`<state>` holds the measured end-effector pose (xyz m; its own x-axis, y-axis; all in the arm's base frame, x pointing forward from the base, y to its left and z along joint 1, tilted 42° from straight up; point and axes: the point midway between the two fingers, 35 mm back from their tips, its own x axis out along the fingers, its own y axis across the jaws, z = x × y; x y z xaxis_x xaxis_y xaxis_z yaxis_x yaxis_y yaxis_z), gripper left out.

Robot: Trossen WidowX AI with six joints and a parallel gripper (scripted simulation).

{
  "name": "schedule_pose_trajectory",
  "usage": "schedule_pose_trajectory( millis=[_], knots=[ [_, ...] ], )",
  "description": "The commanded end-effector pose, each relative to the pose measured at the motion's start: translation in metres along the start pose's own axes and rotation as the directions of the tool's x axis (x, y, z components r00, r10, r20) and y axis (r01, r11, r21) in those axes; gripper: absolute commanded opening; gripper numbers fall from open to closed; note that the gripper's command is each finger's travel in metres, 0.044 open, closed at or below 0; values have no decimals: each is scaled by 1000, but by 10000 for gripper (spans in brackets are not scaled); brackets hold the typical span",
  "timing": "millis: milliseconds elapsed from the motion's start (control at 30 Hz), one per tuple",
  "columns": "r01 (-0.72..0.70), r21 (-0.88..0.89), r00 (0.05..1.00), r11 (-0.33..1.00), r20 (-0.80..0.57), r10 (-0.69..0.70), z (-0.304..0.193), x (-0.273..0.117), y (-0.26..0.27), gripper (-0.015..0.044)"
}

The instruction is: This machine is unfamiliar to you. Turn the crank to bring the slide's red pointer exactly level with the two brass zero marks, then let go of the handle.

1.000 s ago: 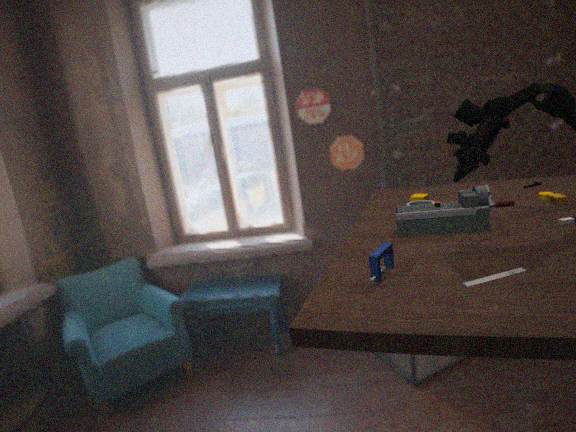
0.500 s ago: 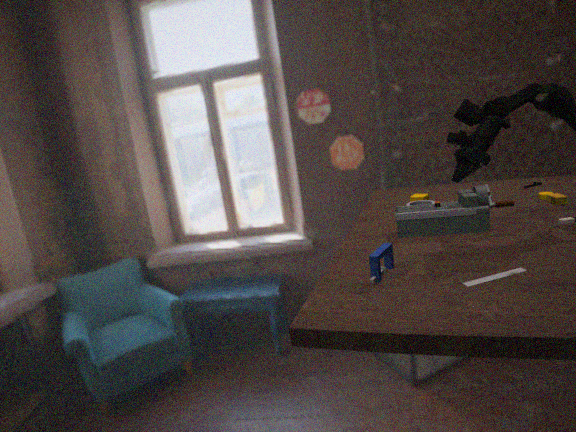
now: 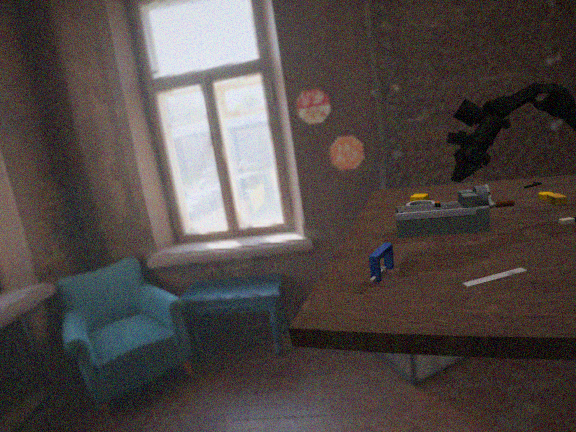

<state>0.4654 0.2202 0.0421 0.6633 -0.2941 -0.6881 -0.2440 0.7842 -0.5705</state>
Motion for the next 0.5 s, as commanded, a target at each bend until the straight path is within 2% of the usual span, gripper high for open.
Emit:
schedule_pose_trajectory(
  millis=[0,300,467],
  knots=[
    [0,0,1000,1000,0,0,0,0,0,230],
    [0,0,1000,1000,0,0,0,0,0,0],
    [0,0,1000,1000,0,0,0,0,0,0]
  ],
)
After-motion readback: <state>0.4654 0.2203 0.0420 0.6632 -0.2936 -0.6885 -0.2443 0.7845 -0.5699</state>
